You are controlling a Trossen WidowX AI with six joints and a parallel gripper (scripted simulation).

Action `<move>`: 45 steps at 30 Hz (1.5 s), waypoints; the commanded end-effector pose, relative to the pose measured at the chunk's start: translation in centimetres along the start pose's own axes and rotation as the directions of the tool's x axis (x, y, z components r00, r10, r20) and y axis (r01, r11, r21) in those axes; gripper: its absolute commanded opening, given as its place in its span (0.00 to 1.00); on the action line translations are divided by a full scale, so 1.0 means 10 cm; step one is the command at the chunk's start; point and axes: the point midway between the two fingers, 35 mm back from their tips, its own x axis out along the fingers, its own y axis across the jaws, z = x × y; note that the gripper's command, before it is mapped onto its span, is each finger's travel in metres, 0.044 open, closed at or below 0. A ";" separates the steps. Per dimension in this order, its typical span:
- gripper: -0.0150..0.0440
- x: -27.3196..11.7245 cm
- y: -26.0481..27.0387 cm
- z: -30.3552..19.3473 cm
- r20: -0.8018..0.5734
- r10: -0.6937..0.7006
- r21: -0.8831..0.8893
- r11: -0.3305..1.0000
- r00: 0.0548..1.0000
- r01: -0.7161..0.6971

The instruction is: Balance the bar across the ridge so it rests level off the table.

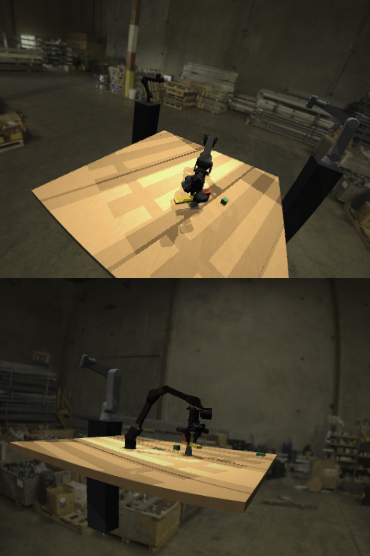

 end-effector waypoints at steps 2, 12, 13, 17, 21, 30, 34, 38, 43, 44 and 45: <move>0.25 0.00 0.00 0.00 0.000 0.000 0.000 1.000 1.000 0.000; 0.25 0.00 0.00 0.00 0.000 0.000 0.000 1.000 1.000 0.000; 0.25 0.00 0.00 0.00 0.000 0.000 0.000 1.000 1.000 0.000; 0.25 0.00 0.00 0.00 0.000 0.000 0.000 1.000 1.000 0.000; 0.25 0.00 0.00 0.00 0.000 0.000 0.000 1.000 1.000 0.000; 0.34 0.00 0.00 0.00 0.000 0.000 0.000 1.000 1.000 0.000; 0.52 0.00 0.00 0.00 0.000 0.000 0.000 1.000 1.000 0.000; 0.54 0.00 0.00 0.00 0.000 0.000 0.000 1.000 1.000 0.000; 0.54 0.00 0.00 0.00 0.000 0.000 0.000 1.000 1.000 0.000; 0.54 0.00 0.00 0.00 0.000 0.000 0.000 1.000 1.000 0.000; 0.54 0.00 0.00 0.00 0.000 0.000 0.000 1.000 1.000 0.000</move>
